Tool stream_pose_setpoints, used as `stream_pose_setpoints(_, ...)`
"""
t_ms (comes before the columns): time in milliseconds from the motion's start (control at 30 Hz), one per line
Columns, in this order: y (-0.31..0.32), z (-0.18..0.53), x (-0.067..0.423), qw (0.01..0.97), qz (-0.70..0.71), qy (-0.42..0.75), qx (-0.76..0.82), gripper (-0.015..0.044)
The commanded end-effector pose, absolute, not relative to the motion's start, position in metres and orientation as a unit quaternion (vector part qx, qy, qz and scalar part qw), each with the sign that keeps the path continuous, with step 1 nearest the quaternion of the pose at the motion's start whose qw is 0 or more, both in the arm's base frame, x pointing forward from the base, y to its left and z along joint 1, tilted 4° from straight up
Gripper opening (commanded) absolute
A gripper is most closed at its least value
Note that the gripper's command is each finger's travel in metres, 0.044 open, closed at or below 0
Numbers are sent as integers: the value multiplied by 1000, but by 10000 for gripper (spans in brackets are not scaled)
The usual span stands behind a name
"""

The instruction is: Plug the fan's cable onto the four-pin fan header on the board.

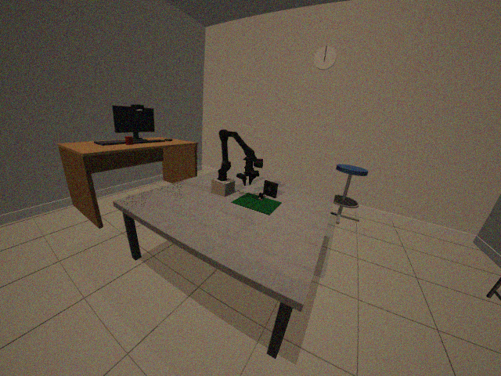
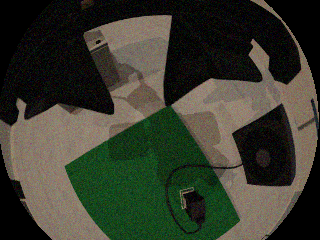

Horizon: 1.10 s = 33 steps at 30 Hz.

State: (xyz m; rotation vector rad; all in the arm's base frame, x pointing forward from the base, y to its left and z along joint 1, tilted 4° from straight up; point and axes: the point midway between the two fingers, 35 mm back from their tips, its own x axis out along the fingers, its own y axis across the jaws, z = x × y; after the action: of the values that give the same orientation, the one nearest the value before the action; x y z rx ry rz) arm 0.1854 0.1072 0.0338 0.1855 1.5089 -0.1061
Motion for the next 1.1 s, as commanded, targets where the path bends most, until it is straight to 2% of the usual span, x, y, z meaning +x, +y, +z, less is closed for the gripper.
stream_pose_setpoints(0, 114, 37, 212, 727, -48, 680, 85, 155)
stream_pose_setpoints(200, 127, 29, 287, 729, -48, 678, 85, 0)
stream_pose_setpoints(300, 128, 24, 304, 729, -47, 677, 85, 0)
stream_pose_setpoints(1067, 128, 21, 305, 729, -47, 677, 85, 0)
